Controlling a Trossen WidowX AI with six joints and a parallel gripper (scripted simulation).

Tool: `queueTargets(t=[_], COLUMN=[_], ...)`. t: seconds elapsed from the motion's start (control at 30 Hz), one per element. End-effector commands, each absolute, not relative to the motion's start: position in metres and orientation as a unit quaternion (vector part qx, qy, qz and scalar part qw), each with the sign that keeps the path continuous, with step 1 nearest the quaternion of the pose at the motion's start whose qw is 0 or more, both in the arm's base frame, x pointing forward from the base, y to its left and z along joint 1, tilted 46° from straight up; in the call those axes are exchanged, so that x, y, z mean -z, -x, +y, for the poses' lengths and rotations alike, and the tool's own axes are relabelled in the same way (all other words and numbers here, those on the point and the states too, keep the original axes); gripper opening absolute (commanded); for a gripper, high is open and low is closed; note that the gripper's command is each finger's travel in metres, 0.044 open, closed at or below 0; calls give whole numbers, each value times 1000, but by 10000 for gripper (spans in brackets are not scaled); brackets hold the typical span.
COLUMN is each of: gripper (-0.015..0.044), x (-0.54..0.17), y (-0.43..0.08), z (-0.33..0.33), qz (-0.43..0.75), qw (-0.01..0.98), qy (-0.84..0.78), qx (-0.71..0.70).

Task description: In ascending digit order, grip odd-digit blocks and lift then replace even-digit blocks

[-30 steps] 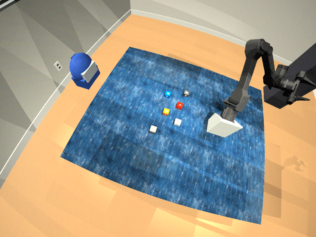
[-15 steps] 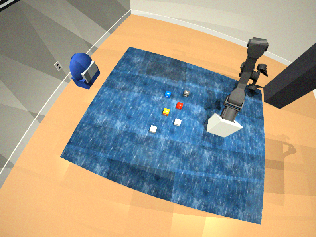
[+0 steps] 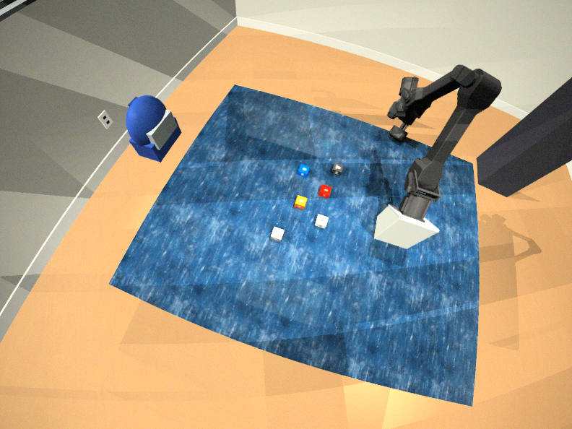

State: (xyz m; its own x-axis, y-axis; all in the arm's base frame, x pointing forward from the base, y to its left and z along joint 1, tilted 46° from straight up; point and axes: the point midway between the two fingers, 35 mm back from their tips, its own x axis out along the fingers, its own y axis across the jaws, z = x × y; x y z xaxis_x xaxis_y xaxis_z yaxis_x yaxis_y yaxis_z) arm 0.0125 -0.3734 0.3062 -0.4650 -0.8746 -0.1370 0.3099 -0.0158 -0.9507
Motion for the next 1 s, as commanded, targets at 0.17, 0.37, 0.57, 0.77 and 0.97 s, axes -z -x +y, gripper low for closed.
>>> queueTargets(t=[0.17, 0.37, 0.57, 0.77, 0.97], gripper=[400, 400, 400, 400, 400], x=[-299, -252, -207, -174, -153], y=[-159, -209, -242, -254, -250], z=[-343, -305, -250, -191, -136], qz=[468, 503, 543, 585, 622], qw=[623, 668, 692, 692, 675], qy=[288, 267, 245, 239, 253], qx=[557, 479, 408, 350, 307])
